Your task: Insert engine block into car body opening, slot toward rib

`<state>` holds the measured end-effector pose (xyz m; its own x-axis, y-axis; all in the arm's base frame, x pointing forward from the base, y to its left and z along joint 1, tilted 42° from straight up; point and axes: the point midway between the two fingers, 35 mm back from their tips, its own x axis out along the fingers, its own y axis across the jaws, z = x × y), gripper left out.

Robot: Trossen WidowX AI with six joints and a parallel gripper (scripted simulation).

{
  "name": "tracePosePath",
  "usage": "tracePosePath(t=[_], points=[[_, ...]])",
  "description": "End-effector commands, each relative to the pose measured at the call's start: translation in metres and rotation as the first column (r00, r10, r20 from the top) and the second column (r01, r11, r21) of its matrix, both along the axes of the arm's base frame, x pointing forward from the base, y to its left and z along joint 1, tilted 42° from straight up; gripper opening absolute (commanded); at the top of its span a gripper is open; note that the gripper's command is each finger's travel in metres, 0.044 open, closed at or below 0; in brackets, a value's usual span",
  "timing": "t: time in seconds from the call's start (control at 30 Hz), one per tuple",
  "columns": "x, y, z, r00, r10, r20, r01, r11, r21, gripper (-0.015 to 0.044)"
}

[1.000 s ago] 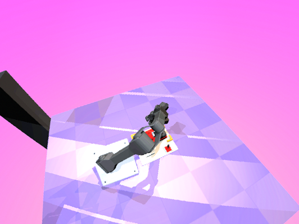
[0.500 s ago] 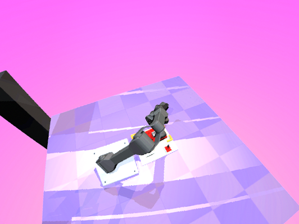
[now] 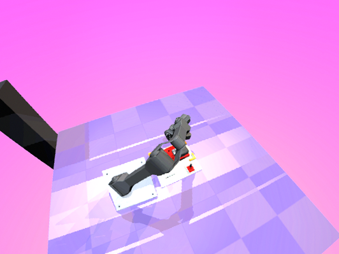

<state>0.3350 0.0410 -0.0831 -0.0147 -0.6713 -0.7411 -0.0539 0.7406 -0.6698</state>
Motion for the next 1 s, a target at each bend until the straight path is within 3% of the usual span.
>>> tracePosePath(t=[0.0, 0.07, 0.63, 0.97], points=[[0.0023, 0.0032, 0.0030, 1.000, -0.002, 0.010, 0.002, 1.000, 0.006, 0.0440], [0.0023, 0.0032, 0.0030, 1.000, -0.002, 0.010, 0.002, 1.000, 0.006, 0.0440], [0.0023, 0.0032, 0.0030, 1.000, -0.002, 0.010, 0.002, 1.000, 0.006, 0.0000], [0.0023, 0.0032, 0.0030, 1.000, -0.002, 0.010, 0.002, 1.000, 0.006, 0.0000]])
